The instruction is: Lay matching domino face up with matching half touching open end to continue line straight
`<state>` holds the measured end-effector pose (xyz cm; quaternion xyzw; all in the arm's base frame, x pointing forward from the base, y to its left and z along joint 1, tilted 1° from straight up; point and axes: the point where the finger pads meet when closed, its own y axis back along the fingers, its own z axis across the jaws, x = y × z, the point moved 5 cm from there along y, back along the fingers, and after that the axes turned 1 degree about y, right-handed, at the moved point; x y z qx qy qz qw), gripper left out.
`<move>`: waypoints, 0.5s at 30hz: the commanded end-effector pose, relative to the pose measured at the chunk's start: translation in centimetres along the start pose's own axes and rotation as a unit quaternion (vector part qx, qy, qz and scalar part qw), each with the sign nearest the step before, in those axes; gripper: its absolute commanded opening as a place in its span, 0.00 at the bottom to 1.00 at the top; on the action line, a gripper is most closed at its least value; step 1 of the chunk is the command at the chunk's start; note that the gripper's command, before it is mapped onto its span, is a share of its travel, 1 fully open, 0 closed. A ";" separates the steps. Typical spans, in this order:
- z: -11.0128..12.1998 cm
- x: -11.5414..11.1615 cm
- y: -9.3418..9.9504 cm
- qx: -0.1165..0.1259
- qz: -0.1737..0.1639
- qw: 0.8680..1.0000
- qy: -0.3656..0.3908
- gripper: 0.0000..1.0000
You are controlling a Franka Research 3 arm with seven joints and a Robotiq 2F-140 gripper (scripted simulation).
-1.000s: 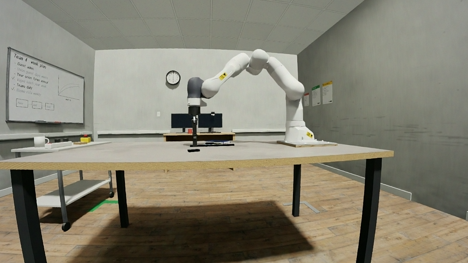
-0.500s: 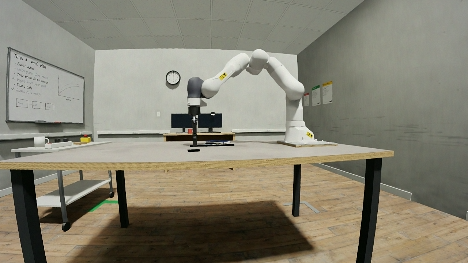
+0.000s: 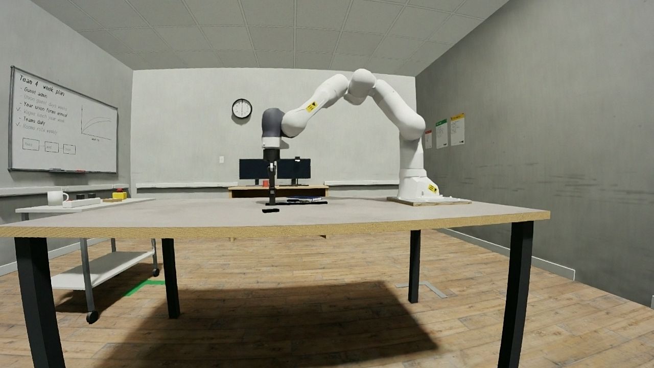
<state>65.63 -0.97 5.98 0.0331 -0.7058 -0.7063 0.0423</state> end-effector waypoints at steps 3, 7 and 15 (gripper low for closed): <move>-0.1 -0.1 0.1 -0.001 -0.002 1.000 -0.002 0.34; -0.1 -0.1 0.1 -0.001 -0.002 1.000 -0.002 0.34; -0.1 1.0 1.4 -0.001 -0.002 1.000 -0.002 0.34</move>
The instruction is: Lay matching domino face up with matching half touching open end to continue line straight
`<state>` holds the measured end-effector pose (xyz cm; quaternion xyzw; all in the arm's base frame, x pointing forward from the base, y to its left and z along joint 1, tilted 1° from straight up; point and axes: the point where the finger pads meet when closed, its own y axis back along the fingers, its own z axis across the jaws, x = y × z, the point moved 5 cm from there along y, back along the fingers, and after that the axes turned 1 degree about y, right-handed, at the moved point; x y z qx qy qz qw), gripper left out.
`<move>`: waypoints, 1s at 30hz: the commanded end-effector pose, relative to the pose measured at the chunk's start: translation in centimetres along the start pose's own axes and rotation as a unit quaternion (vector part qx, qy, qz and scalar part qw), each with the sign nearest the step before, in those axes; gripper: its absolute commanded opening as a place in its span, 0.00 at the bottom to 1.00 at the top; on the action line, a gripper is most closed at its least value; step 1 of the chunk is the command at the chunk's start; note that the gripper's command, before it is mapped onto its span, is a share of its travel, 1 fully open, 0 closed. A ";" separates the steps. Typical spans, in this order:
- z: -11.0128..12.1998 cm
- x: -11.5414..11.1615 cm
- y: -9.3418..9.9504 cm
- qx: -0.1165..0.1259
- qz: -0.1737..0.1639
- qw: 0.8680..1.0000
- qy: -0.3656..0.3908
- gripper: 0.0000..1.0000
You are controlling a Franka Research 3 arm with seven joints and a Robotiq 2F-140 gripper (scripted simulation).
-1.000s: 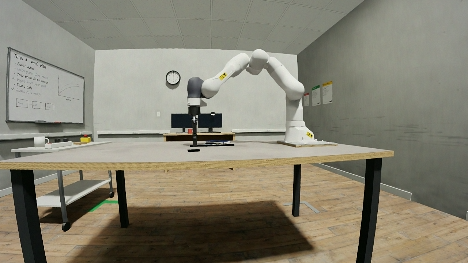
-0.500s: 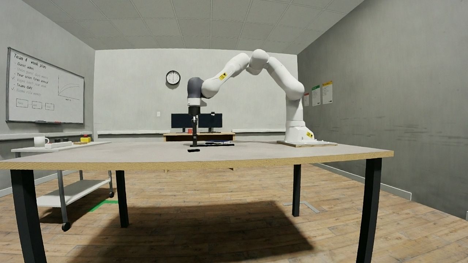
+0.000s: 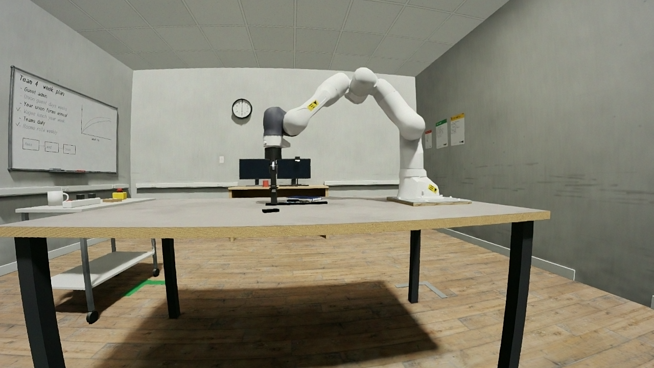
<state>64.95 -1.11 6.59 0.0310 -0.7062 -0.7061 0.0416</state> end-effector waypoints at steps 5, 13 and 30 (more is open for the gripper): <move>0.0 1.0 1.8 -0.001 -0.003 1.000 0.000 0.34; 0.0 2.0 3.1 -0.001 -0.003 1.000 0.000 0.34; 0.0 2.0 3.1 -0.001 -0.003 1.000 0.000 0.34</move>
